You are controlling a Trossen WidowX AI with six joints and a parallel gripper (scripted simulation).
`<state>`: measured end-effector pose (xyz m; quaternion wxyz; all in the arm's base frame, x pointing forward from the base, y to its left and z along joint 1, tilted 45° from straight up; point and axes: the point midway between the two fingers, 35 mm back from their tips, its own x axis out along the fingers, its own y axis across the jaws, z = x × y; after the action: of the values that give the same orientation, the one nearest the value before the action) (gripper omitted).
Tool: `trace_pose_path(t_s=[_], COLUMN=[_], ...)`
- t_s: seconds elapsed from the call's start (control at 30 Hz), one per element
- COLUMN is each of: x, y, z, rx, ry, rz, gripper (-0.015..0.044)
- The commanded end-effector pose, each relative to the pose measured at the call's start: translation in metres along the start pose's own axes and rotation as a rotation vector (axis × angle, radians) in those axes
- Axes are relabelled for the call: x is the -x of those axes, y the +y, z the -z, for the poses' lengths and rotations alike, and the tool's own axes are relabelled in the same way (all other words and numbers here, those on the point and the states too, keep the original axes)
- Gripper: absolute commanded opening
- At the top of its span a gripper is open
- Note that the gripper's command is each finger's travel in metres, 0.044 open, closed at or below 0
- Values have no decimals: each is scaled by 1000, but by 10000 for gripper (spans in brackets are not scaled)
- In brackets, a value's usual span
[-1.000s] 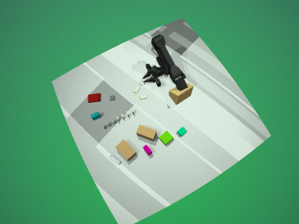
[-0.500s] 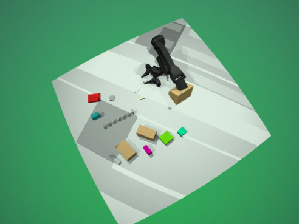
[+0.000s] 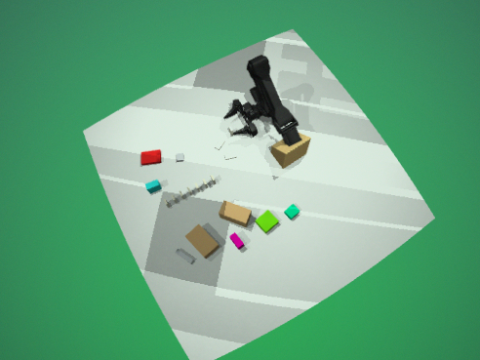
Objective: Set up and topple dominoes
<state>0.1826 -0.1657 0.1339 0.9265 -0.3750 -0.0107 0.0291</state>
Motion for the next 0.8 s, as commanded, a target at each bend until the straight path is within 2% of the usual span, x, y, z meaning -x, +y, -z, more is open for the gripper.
trace_pose_path(t_s=[0.0,0.23,0.47,0.6,0.77], x=[2,1,-35,-59,-94], y=[4,4,-19,-29,-25], z=[-18,-29,-30,-21,-9], rx=[-6,-2,-84,-244,-473], ry=[0,-4,22,120,362], rz=[-2,-5,-8,7,4], gripper=[440,440,440,440,440])
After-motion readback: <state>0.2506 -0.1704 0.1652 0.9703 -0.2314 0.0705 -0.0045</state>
